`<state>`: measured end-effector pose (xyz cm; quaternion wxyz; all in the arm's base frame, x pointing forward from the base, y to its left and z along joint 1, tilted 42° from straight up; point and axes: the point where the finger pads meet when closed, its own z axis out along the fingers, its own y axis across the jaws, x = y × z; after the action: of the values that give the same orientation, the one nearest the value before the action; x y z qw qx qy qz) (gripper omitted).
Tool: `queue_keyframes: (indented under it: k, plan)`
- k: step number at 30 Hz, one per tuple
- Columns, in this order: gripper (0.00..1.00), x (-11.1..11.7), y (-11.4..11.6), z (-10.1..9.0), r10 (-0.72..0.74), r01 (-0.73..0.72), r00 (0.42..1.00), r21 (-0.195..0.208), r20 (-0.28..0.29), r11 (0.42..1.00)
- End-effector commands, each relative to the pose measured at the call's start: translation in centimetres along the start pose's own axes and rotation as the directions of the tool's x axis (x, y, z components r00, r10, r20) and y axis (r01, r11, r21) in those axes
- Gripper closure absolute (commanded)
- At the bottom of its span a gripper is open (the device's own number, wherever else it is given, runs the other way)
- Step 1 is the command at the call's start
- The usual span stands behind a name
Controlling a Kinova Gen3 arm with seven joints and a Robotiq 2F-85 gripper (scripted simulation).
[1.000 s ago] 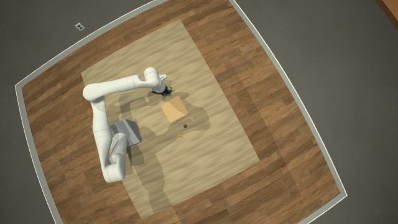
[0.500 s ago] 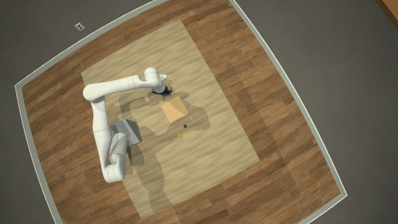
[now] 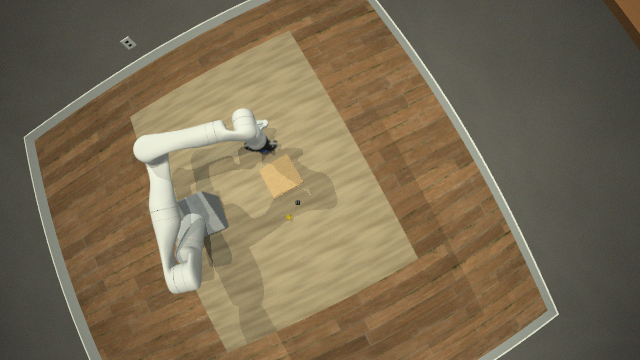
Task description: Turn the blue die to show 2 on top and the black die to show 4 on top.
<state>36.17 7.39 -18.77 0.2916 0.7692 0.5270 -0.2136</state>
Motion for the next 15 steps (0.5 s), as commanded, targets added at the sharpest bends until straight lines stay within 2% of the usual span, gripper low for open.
queue_keyframes:
  k: [1, 8, 9, 15]
  plan:
    - [0.69, 0.06, 0.02, -0.10, 0.000, 0.000, 1.000, -0.001, -0.002, 1.000]
    - [0.69, 0.06, 0.02, -0.10, 0.000, 0.000, 1.000, -0.001, -0.002, 1.000]
    - [0.89, 0.06, 0.02, -0.10, 0.000, 0.000, 1.000, -0.001, -0.002, 1.000]
    - [0.89, 0.06, 0.02, -0.10, 0.000, 0.000, 1.000, -0.001, -0.002, 1.000]
